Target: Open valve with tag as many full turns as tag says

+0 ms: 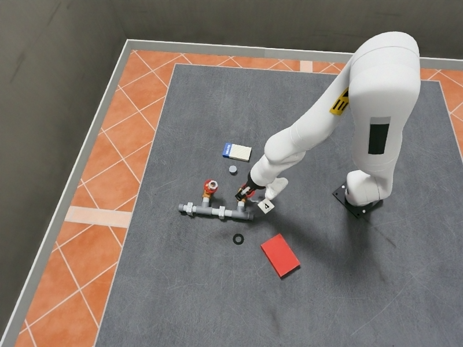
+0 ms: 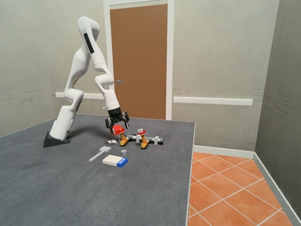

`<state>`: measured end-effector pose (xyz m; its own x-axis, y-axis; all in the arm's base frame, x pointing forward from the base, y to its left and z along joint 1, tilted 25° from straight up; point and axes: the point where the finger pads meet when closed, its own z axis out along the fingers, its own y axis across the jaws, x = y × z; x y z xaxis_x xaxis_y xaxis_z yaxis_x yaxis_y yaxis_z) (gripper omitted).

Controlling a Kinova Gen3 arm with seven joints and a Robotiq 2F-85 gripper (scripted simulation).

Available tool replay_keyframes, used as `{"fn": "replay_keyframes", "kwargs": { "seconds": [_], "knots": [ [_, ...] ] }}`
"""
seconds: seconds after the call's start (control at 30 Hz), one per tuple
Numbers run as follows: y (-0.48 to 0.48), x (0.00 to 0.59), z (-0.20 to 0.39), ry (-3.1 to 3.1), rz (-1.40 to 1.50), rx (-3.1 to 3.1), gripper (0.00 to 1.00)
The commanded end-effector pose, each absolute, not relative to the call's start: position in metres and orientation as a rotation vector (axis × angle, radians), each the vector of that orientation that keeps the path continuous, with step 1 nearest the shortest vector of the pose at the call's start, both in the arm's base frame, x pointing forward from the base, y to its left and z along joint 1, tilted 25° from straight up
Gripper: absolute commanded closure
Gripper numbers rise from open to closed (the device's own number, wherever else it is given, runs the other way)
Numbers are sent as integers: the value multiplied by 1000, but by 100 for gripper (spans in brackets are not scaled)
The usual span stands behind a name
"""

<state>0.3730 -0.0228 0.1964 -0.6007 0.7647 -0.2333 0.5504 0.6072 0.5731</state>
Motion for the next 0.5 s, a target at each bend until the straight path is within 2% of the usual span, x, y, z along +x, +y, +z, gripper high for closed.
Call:
{"fn": "replay_keyframes", "kwargs": {
  "seconds": [0.0,0.47],
  "knots": [
    [-23,373,197,2341,653,1158,0],
    [-23,373,197,2158,767,1579,0]
  ]
}}
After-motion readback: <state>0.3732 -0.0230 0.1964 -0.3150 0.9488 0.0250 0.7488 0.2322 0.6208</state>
